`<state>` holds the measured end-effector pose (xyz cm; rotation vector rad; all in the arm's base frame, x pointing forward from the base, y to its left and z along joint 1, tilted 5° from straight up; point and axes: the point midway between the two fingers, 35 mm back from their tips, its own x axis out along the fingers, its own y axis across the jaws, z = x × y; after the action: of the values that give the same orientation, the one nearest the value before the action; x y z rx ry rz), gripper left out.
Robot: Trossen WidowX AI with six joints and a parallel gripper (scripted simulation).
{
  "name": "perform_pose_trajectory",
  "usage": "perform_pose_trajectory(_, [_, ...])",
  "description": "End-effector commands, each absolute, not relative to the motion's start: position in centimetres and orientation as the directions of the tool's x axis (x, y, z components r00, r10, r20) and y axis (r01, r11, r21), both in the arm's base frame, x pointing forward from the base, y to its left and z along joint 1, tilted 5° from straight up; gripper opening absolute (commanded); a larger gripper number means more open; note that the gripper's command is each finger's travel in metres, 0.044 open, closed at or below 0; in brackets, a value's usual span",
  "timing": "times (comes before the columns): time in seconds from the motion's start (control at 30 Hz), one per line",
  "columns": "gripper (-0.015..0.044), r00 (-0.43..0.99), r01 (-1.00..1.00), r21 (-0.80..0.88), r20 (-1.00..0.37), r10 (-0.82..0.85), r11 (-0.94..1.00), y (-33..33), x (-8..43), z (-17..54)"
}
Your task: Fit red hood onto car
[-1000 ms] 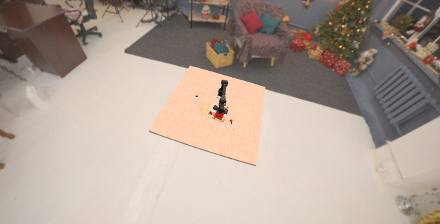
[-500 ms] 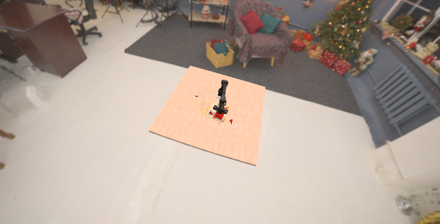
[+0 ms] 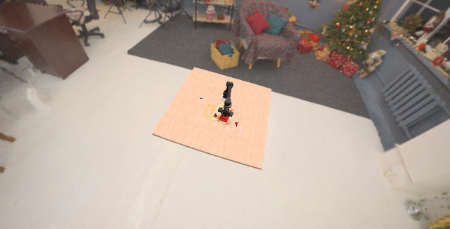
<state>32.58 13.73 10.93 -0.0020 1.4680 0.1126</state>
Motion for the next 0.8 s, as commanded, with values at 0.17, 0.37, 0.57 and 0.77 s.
perform_pose_trajectory(0.17, [0.0,0.099,-0.075,0.067,-0.992,0.074,0.995,13.7,32.54,10.94])
perform_pose_trajectory(0.37, [0.0,0.099,-0.073,0.067,-0.992,0.075,0.995,13.7,32.53,10.86])
perform_pose_trajectory(0.57, [0.0,0.099,-0.073,0.067,-0.992,0.075,0.995,13.71,32.55,10.71])
perform_pose_trajectory(0.77, [0.0,0.099,-0.073,0.067,-0.992,0.075,0.995,13.73,32.57,10.49])
